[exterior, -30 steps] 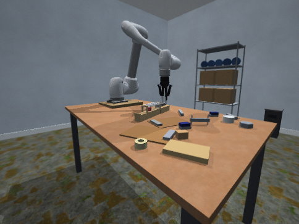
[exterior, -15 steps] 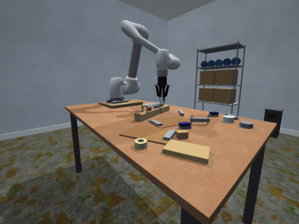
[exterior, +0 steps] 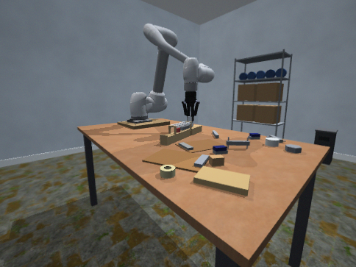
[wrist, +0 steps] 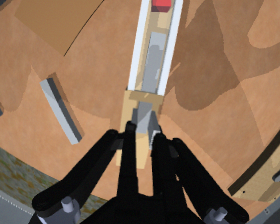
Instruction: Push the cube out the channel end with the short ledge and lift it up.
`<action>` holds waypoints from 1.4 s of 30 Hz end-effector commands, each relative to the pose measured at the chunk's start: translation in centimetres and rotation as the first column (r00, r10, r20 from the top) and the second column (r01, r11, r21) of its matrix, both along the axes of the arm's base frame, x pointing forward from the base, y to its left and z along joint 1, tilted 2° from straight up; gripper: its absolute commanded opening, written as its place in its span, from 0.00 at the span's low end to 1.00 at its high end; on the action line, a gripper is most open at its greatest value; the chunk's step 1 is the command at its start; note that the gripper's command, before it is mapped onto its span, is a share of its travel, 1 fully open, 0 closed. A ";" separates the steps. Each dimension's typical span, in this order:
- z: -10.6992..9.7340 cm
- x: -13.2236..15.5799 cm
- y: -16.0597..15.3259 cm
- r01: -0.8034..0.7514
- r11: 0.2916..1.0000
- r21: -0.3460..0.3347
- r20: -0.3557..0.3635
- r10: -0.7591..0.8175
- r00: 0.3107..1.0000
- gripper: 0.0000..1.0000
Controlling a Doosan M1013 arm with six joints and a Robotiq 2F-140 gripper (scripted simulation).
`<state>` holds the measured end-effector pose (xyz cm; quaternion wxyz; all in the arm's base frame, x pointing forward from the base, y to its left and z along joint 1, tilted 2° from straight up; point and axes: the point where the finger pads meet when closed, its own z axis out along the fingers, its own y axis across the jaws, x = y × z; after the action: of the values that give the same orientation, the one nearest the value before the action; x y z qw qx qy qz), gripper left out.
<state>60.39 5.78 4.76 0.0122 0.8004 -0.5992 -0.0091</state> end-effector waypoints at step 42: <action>0.0 0.7 -1.7 -0.008 1.000 -0.003 0.002 0.008 1.000 0.00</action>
<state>60.82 4.29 4.76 0.0117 0.8004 -0.5992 -0.0086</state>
